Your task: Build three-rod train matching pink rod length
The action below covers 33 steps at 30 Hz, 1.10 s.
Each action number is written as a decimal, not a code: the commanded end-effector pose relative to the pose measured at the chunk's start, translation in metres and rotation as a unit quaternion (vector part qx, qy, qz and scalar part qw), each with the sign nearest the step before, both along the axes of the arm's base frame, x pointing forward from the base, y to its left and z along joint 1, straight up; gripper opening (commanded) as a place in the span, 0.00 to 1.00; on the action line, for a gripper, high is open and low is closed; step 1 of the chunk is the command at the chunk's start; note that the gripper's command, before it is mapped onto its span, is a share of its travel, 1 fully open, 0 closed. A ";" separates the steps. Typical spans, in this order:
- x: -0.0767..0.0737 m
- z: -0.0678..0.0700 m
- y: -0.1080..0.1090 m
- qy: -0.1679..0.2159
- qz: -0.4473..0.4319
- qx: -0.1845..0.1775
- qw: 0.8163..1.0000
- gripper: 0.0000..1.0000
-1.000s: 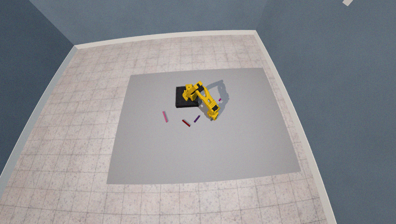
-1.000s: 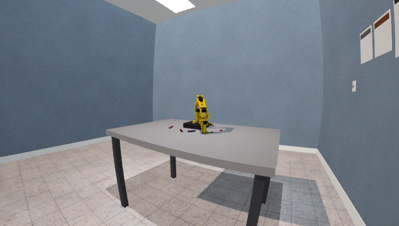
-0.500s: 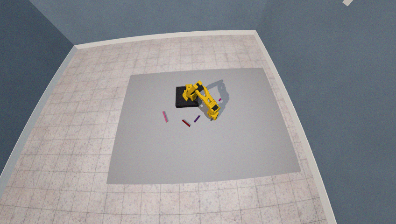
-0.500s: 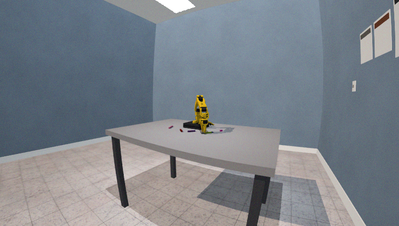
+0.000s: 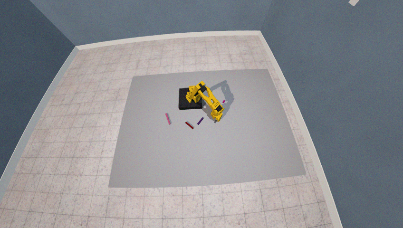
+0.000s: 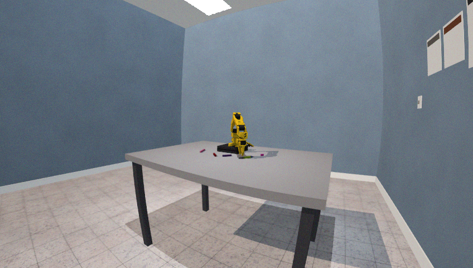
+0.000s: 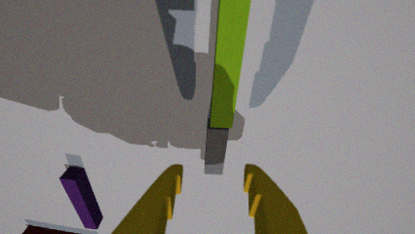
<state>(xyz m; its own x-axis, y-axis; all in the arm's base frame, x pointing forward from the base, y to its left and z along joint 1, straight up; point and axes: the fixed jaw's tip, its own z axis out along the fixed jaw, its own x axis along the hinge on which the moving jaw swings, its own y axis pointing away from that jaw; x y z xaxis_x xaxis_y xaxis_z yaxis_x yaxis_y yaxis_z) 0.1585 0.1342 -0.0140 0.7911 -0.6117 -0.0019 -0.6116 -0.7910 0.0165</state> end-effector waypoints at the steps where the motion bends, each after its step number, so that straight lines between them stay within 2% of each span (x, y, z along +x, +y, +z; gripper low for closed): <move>1: 0.003 0.007 0.002 -0.009 0.000 0.008 1.000 0.17; 13: 0.003 0.010 0.003 -0.009 0.000 0.008 1.000 0.17; 26: 0.003 0.031 0.003 -0.009 0.000 0.008 1.000 0.17; 33: 0.002 0.036 0.002 -0.009 0.000 0.008 1.000 0.17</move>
<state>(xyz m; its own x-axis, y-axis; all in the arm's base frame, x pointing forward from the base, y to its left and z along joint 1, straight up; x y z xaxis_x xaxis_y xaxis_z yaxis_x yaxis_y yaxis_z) 0.1587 0.1345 0.0139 0.7911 -0.6117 -0.0022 -0.6116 -0.7910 0.0181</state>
